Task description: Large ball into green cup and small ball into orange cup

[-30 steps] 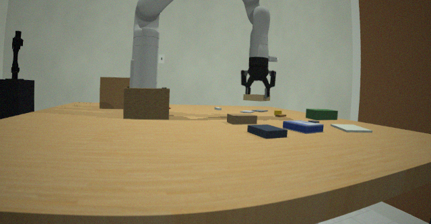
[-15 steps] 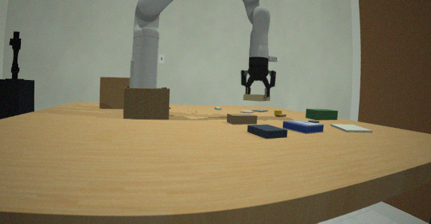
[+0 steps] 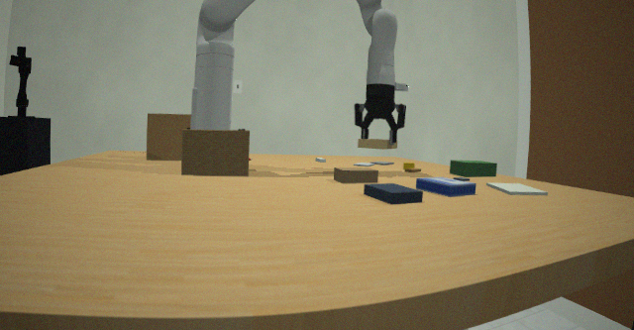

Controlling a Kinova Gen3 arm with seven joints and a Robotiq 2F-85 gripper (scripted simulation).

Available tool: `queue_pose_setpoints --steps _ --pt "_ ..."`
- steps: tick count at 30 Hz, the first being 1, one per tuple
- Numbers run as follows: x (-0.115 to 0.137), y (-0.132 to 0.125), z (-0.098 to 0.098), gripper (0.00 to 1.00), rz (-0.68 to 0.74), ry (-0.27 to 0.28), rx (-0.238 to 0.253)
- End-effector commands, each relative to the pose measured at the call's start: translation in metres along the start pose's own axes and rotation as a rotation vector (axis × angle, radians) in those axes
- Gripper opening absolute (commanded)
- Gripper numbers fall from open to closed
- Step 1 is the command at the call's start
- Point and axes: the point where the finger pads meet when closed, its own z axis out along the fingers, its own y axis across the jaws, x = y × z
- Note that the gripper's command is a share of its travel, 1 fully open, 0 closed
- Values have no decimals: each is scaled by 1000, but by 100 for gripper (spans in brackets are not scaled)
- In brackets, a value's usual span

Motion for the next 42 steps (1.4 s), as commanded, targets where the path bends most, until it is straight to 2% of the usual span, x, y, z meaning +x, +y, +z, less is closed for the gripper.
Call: queue_pose_setpoints --steps 1,25,42 --pt "0 0 -1 74 0 1 -1" --pt "0 0 0 74 0 1 -1" --pt "0 0 12 74 0 1 -1"
